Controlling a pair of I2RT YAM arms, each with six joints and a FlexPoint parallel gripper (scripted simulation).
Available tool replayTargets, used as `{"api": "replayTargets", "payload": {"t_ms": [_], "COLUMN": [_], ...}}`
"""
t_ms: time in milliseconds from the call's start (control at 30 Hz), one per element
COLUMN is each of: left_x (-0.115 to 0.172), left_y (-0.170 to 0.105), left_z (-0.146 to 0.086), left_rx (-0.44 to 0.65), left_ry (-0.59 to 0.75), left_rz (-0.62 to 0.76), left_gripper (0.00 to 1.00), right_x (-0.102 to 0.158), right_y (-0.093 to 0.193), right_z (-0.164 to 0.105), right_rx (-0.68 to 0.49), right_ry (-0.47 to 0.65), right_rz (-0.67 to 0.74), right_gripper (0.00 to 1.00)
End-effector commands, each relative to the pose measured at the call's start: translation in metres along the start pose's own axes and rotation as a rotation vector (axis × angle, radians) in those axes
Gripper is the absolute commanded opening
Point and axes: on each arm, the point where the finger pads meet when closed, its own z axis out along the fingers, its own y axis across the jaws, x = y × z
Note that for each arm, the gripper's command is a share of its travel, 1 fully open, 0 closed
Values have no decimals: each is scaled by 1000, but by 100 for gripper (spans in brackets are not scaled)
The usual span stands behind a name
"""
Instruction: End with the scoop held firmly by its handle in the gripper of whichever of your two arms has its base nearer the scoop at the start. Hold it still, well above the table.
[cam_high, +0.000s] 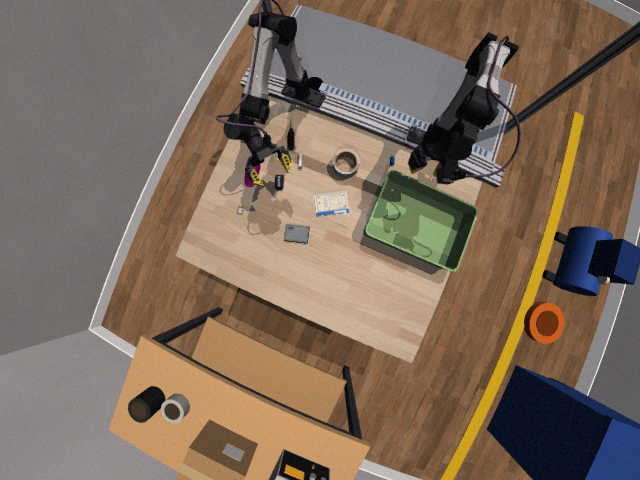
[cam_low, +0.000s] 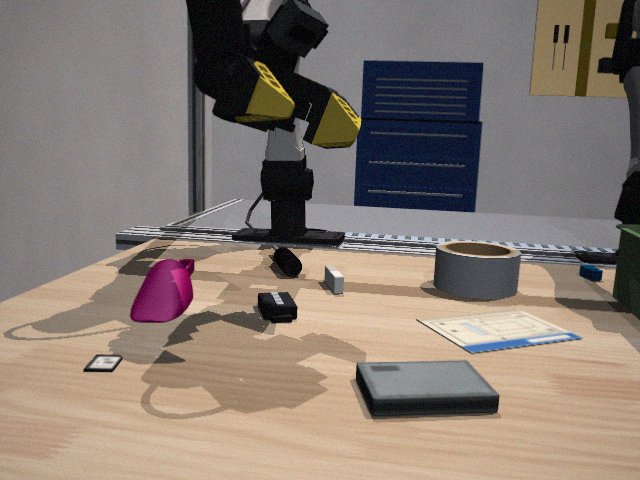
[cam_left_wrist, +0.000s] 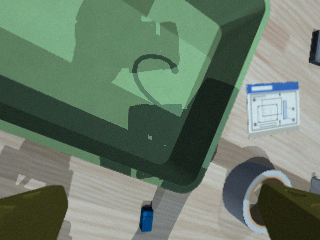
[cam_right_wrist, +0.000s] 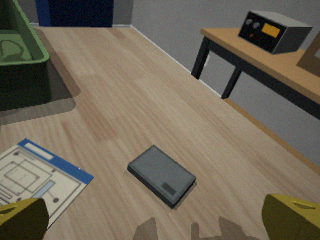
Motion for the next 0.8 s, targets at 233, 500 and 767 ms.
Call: {"api": "replayTargets", "payload": {"t_ms": [233,500,767], "left_x": [-2,-2,-17], "left_y": [-1,-1,-21], "left_z": [-2,-2,8], "left_rx": [7,7,52], "left_ry": [-10,-10,-75], "left_rz": [1,1,100], "left_gripper": [100,100,100], "right_x": [-6,-6,23], "right_y": [-1,-1,-10], "right_z": [-1,-1,-1], "right_rx": [3,3,42], "right_ry": [-10,-10,107], "right_rz": [-11,-11,94], "right_gripper": [100,100,43]}}
